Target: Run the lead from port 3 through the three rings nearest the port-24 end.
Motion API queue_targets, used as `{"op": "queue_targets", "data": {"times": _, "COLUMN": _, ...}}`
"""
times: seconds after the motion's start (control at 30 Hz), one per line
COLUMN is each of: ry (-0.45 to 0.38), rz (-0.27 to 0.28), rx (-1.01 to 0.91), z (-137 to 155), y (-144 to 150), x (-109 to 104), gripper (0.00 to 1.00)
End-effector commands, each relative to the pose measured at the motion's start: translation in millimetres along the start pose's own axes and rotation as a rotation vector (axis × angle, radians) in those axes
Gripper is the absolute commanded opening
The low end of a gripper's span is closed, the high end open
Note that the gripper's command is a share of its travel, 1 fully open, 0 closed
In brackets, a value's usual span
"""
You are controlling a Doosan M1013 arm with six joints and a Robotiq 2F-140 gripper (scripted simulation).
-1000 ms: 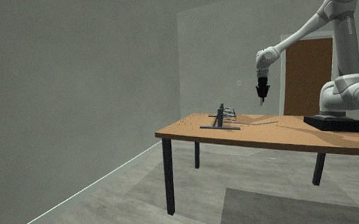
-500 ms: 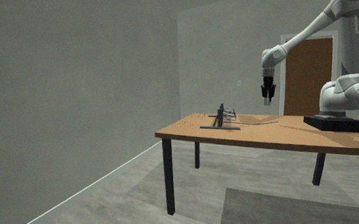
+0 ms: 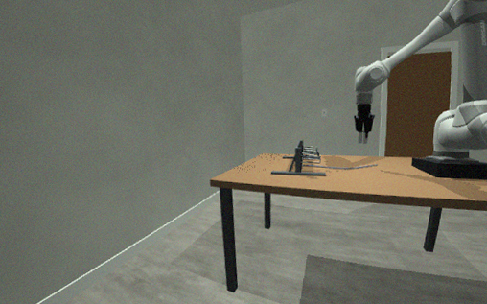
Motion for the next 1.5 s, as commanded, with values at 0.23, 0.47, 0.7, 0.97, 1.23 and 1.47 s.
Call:
{"op": "queue_targets", "data": {"times": 0.23, "ry": 0.003, "rz": -0.002, "rx": -0.005, "z": -2, "y": 3, "x": 1, "gripper": 0.2}}
{"op": "queue_targets", "data": {"times": 0.47, "ry": 0.003, "rz": -0.002, "rx": -0.005, "z": -2, "y": 3, "x": 2, "gripper": 0.2}}
{"op": "queue_targets", "data": {"times": 0.7, "ry": 0.003, "rz": -0.002, "rx": -0.005, "z": -1, "y": 3, "x": 11, "gripper": 0.2}}
{"op": "queue_targets", "data": {"times": 0.97, "ry": 0.003, "rz": -0.002, "rx": -0.005, "z": -1, "y": 3, "x": 28, "gripper": 0.2}}
{"op": "queue_targets", "data": {"times": 1.23, "ry": 0.003, "rz": -0.002, "rx": -0.005, "z": -1, "y": 4, "x": 60, "gripper": 0.2}}
{"op": "queue_targets", "data": {"times": 1.47, "ry": 0.003, "rz": -0.002, "rx": -0.005, "z": -1, "y": 4, "x": 81, "gripper": 0.2}}
Point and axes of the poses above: the point where the finger pads meet when closed, its own x axis out along the fingers, its own y axis across the jaws, z = x × y, the point moved 2 cm from there along -x, back along the fingers, and after that the axes turned 1 degree about -x, right-handed, at the moved point
